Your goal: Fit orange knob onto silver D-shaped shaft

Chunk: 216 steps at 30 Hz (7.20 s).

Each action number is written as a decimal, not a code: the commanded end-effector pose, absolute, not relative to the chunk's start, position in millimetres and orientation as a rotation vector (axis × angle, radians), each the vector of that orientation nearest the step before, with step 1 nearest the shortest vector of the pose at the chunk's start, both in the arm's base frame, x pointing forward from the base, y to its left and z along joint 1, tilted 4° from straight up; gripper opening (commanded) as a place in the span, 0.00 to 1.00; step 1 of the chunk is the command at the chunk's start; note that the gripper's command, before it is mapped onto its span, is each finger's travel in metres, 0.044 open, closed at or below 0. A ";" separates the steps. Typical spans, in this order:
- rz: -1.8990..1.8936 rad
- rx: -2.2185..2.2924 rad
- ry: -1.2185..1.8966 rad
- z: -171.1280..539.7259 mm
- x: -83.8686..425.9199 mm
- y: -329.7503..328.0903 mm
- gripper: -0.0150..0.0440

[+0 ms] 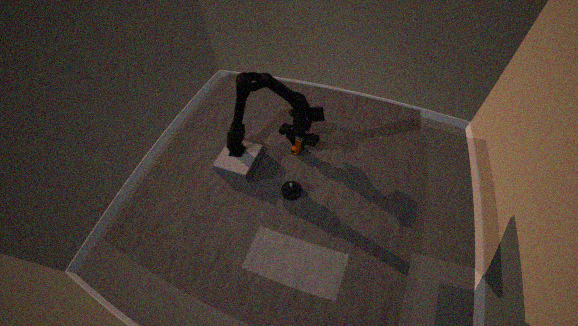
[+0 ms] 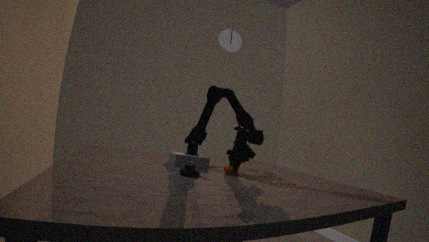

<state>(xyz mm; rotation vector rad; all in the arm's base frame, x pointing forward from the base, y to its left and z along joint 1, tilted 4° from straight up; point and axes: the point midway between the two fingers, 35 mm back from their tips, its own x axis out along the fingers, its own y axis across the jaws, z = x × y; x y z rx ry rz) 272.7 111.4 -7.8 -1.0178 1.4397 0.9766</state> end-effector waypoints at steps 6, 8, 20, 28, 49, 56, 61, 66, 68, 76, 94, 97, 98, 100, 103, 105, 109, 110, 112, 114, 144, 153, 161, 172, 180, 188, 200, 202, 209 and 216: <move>1.031 -0.929 1.321 -2.1 270.8 104.3 0.56; 1.043 -0.908 1.293 -1.0 270.3 102.4 0.56; 1.103 -0.784 1.125 4.1 267.0 90.7 0.56; 1.138 -0.701 1.014 6.1 264.5 82.5 0.56; 1.211 -0.477 0.710 5.8 257.1 59.7 0.56; 1.228 -0.400 0.607 3.9 254.5 52.3 0.56; 1.239 -0.346 0.533 1.9 252.6 47.2 0.56; 1.248 -0.292 0.459 -0.4 250.7 42.3 0.56; 1.249 -0.284 0.449 -0.7 250.5 41.4 0.56; 1.245 -0.293 0.462 0.1 251.0 41.6 0.69; 1.245 -0.293 0.462 0.1 251.0 41.6 0.69; 1.245 -0.293 0.462 0.1 251.0 41.6 0.69; 1.245 -0.293 0.462 0.1 251.0 41.6 0.69; 1.245 -0.293 0.462 0.1 251.0 41.6 0.78; 1.245 -0.293 0.462 0.1 251.0 41.6 0.92; 1.245 -0.293 0.462 0.1 251.0 41.6 1.00; 1.245 -0.293 0.462 0.1 251.0 41.6 1.00; 1.245 -0.293 0.462 2.1 251.4 41.4 1.00; 1.245 -0.293 0.462 18.2 254.0 39.8 1.00; 1.245 -0.294 0.462 46.1 255.8 38.1 1.00; 0.984 -0.891 1.346 102.6 254.5 37.4 1.00; 0.842 -0.749 1.413 99.7 253.7 36.4 1.00; 0.842 -0.749 1.413 66.5 252.9 38.2 1.00; 0.842 -0.748 1.412 45.3 253.8 40.1 1.00; 0.842 -0.748 1.412 32.2 254.6 41.1 1.00; 0.842 -0.748 1.412 19.2 254.7 41.9 1.00; 0.842 -0.748 1.413 0.1 253.5 43.0 1.00; 0.842 -0.748 1.413 -3.0 253.2 43.2 1.00; 0.842 -0.748 1.413 -13.5 251.7 43.7 1.00; 0.842 -0.748 1.413 -14.5 251.5 43.7 0.78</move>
